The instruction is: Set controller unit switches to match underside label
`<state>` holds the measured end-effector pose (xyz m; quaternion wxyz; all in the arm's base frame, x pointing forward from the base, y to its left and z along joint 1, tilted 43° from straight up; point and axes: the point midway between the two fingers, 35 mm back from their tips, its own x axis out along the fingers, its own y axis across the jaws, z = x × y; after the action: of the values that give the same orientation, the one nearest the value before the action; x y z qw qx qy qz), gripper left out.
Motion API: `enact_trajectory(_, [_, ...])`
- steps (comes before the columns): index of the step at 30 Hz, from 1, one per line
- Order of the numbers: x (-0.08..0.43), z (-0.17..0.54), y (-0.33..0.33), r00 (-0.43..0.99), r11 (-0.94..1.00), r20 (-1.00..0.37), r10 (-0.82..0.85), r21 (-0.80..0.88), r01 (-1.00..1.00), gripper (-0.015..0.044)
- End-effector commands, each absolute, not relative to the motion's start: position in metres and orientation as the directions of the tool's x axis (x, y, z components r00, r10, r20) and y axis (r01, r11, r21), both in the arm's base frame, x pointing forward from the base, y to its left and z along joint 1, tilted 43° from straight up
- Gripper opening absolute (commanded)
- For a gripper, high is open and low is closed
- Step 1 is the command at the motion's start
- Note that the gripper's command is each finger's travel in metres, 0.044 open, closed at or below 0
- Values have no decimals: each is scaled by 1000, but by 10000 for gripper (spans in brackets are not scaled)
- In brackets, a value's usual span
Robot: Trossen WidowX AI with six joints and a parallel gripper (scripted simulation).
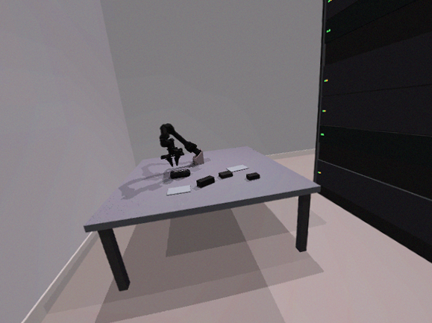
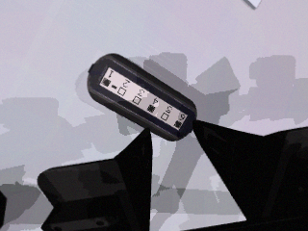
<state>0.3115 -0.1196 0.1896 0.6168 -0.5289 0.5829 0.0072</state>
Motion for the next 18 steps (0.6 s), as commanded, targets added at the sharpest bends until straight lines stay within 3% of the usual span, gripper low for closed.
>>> enact_trajectory(1, [320, 195, -129, 212, 210, -734, -645, -437, -874, 289])
enact_trajectory(5, [328, 202, -136, 115, -26, -726, -678, -132, -991, 394])
enact_trajectory(7, [330, 203, -138, 99, -64, -723, -683, -75, -995, 440])
enact_trajectory(18, [330, 201, -139, 98, -64, -724, -683, -75, -995, 440])
